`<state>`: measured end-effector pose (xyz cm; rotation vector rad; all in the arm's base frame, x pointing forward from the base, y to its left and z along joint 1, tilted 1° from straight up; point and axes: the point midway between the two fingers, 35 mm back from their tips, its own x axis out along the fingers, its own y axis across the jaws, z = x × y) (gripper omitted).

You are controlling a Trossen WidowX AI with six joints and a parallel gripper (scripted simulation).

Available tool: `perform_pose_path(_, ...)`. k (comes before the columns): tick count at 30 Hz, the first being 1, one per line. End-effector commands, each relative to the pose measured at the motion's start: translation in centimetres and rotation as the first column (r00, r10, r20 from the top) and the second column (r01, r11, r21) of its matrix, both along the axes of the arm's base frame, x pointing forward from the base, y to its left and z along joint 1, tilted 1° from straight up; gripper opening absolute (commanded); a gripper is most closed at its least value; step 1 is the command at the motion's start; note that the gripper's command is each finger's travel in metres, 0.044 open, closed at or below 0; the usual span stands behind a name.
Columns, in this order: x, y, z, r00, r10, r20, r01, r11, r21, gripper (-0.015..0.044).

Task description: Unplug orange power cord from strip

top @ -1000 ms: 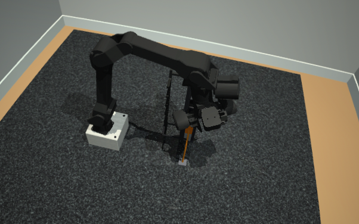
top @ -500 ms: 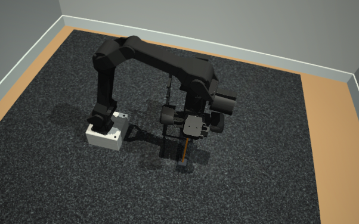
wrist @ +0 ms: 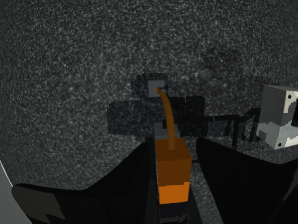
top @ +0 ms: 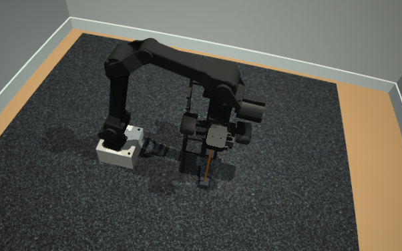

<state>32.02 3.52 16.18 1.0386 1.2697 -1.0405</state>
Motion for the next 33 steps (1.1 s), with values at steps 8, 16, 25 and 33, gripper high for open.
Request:
perform_pose_path(8, -0.5, 1.9, 0.0, 1.000, -0.003, -0.001, 0.003, 1.000, 0.002, 0.0160)
perform_pose_path(16, -0.7, 2.3, -0.2, 1.000, -0.003, -0.001, 0.003, 1.000, 0.002, 0.0160)
perform_pose_path(25, -0.6, 2.3, -1.2, 1.000, -0.003, -0.001, 0.003, 1.000, 0.002, 0.0160)
perform_pose_path(33, -0.7, 2.2, -1.0, 1.000, 0.001, -0.005, -0.001, 1.000, 0.000, 0.0035)
